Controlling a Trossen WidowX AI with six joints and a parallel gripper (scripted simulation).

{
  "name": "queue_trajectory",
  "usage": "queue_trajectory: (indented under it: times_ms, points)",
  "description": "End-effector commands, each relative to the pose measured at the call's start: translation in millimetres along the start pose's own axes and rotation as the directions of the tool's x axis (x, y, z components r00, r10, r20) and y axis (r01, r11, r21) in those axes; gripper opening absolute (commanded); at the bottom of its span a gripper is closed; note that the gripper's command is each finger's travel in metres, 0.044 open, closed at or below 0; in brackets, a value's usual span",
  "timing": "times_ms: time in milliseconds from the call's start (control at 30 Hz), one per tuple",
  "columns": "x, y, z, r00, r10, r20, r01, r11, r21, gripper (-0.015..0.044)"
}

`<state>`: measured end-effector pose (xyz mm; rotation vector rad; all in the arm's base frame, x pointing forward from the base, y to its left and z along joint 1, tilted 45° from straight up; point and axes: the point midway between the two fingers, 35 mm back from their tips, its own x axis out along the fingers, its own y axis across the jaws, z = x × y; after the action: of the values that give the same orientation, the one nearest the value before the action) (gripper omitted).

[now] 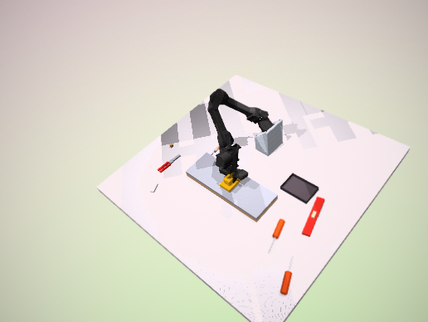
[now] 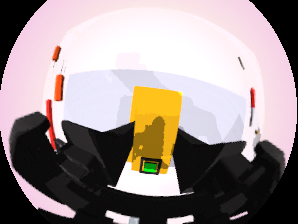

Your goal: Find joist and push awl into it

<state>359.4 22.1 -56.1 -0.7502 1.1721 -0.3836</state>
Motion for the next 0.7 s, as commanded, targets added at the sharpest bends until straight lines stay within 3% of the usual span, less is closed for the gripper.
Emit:
queue_trajectory:
  times_ms: [0, 667]
  points:
    - [0, -13, 0, 1.000, -0.003, -0.001, 0.003, 1.000, 0.003, 0.0000]
    - [1, -59, 0, 1.000, -0.006, -0.002, 0.006, 1.000, 0.002, 0.0000]
